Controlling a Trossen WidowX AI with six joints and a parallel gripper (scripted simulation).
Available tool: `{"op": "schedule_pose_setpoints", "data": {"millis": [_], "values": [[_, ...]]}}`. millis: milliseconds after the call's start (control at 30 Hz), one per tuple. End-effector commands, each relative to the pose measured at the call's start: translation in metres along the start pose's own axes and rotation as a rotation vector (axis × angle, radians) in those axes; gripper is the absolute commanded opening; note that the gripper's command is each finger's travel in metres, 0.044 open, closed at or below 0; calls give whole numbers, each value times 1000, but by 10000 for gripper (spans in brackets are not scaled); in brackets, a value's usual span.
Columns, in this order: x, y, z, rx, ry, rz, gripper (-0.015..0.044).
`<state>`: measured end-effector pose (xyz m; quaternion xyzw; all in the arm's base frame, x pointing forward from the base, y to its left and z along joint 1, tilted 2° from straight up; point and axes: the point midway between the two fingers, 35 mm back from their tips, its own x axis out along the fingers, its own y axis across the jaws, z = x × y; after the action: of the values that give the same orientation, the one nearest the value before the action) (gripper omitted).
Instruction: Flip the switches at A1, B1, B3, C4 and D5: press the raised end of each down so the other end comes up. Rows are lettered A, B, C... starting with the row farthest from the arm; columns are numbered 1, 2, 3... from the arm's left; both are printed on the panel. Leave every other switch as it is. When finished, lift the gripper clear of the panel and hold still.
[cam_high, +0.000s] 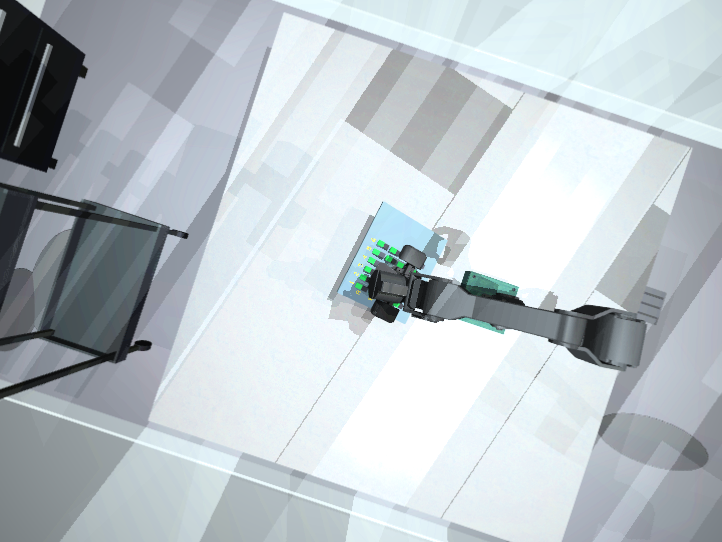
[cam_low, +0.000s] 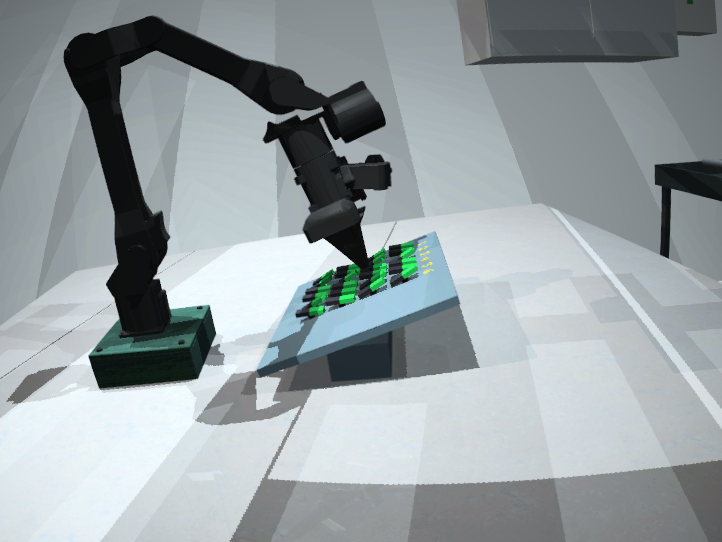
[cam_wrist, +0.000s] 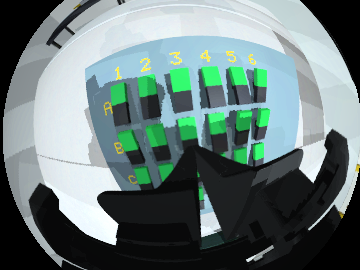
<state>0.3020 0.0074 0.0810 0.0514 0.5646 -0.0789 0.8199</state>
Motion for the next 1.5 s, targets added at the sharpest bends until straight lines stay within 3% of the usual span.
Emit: {"op": "schedule_pose_setpoints", "data": {"millis": [0,867,1067,1233,1467], "values": [[1,1,0,-5,2,4,0],[5,1,0,-5,2,4,0],[-58,1,3,-4,28,4,0],[-61,-1,1,-6,29,4,0],[-62,-25,-38,-5,32,2,0]]}}
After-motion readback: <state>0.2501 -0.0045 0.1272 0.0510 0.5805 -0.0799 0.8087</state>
